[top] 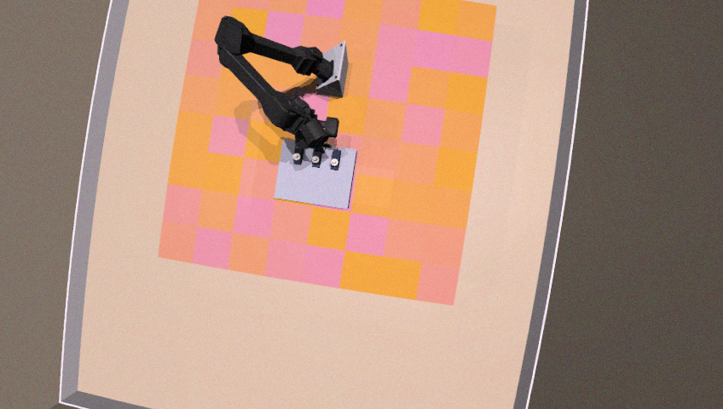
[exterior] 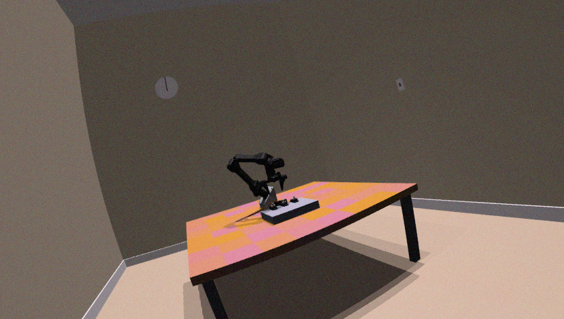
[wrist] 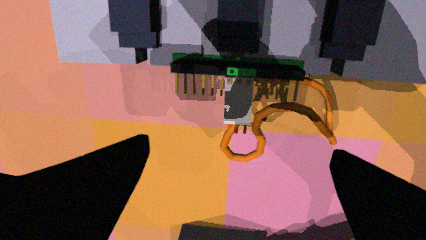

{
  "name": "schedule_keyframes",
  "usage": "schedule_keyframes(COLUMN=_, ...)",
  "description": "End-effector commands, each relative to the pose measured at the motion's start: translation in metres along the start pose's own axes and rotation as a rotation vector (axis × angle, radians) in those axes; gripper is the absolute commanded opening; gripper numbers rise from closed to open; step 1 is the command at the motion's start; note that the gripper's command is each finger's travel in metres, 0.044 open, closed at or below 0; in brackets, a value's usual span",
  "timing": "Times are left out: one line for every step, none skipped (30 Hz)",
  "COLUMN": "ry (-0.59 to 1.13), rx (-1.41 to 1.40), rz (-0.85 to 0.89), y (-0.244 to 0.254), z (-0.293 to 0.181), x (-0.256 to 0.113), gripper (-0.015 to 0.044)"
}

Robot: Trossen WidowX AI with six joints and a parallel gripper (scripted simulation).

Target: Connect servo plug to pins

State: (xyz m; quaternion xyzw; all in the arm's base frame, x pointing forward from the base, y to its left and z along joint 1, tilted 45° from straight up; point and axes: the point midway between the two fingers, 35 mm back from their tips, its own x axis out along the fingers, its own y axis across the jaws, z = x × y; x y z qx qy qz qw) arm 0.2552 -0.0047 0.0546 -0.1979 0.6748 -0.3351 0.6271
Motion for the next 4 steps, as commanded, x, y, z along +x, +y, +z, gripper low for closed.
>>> schedule_keyframes(ry=0.004, rx=0.003, rz=0.002, y=0.0002, z=-0.0007, x=-0.0001, gripper=0.0440)
schedule_keyframes(ry=0.004, rx=0.003, rz=0.002, y=0.0002, z=-0.0007, x=-0.0001, gripper=0.0440)
schedule_keyframes(ry=0.004, rx=0.003, rz=0.002, y=0.0002, z=-0.0007, x=-0.0001, gripper=0.0440)
schedule_keyframes(ry=0.004, rx=0.003, rz=0.002, y=0.0002, z=-0.0007, x=-0.0001, gripper=0.0440)
